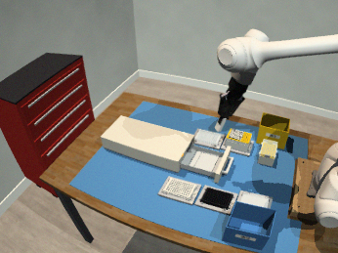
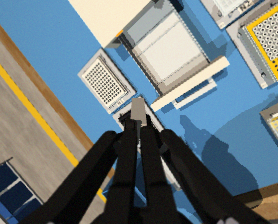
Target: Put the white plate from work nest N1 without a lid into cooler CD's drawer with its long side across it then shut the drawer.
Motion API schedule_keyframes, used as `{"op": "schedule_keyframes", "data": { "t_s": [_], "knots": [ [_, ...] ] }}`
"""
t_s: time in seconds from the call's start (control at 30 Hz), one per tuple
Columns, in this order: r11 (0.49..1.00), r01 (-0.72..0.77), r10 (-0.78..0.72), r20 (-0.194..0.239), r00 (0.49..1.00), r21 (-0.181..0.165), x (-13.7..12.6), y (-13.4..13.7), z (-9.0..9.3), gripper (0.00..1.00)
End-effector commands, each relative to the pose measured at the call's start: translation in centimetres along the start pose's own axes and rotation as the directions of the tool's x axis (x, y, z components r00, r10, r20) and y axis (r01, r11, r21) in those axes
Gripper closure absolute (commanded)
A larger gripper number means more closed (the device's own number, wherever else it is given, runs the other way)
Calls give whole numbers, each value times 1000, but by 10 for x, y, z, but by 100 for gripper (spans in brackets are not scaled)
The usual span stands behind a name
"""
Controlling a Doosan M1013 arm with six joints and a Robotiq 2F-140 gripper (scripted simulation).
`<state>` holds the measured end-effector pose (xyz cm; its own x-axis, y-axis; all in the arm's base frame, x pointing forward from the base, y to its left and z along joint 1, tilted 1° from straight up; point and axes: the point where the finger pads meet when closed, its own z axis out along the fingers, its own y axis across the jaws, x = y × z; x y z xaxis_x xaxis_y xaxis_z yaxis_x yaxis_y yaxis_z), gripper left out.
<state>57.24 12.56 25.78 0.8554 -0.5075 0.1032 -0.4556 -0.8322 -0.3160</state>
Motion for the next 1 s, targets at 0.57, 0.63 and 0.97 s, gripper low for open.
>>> {"op": "schedule_keyframes", "data": {
  "t_s": [0.57, 0.63, 0.97],
  "knots": [
    [847, 504, -473, 197, 859, -168, -56, 69, 1, 100],
    [820, 544, -506, 220, 834, -176, -62, 77, 0, 100],
    [741, 644, -586, 286, 758, -189, -73, 97, -4, 100]
  ]
}}
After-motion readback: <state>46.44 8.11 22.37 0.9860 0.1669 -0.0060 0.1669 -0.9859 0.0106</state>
